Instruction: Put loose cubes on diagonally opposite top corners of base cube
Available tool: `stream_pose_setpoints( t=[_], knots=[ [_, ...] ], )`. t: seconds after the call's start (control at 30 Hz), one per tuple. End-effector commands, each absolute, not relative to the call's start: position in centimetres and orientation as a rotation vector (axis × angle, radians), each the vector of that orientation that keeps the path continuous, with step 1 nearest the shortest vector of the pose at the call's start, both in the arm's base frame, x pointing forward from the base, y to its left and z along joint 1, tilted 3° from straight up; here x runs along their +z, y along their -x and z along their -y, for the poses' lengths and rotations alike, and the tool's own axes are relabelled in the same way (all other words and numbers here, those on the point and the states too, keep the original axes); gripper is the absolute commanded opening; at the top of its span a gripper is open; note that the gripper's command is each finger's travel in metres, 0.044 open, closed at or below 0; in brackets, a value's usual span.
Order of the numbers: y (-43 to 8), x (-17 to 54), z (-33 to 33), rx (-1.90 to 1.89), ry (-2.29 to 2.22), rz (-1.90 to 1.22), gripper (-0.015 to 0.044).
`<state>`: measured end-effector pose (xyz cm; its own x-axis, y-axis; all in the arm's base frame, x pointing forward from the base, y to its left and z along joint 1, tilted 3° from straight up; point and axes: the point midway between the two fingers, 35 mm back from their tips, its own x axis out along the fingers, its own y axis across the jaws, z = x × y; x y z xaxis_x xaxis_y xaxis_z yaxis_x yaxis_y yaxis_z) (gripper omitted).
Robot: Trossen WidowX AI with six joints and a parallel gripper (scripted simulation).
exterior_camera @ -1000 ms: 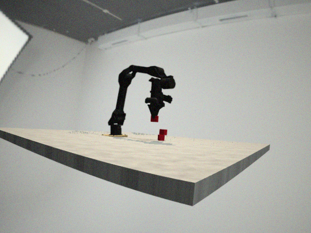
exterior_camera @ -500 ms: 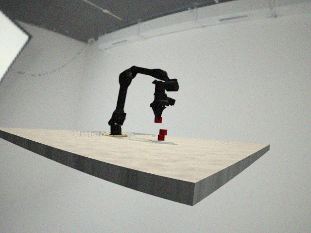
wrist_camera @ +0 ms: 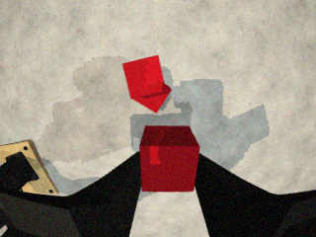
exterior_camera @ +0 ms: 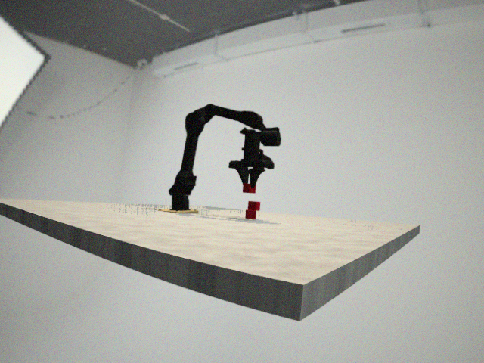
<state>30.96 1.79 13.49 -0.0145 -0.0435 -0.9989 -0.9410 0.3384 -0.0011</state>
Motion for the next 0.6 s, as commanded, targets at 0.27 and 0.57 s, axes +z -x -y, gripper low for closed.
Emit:
stream_pose_setpoints(
  t=[0.27, 0.57],
  knots=[
    [-30.4, 13.2, -3.5, 1.093, 1.129, -1.309, 0.0105],
    [-30.2, 10.6, -3.3, 1.107, 1.16, -1.306, 0.0105]
  ],
)
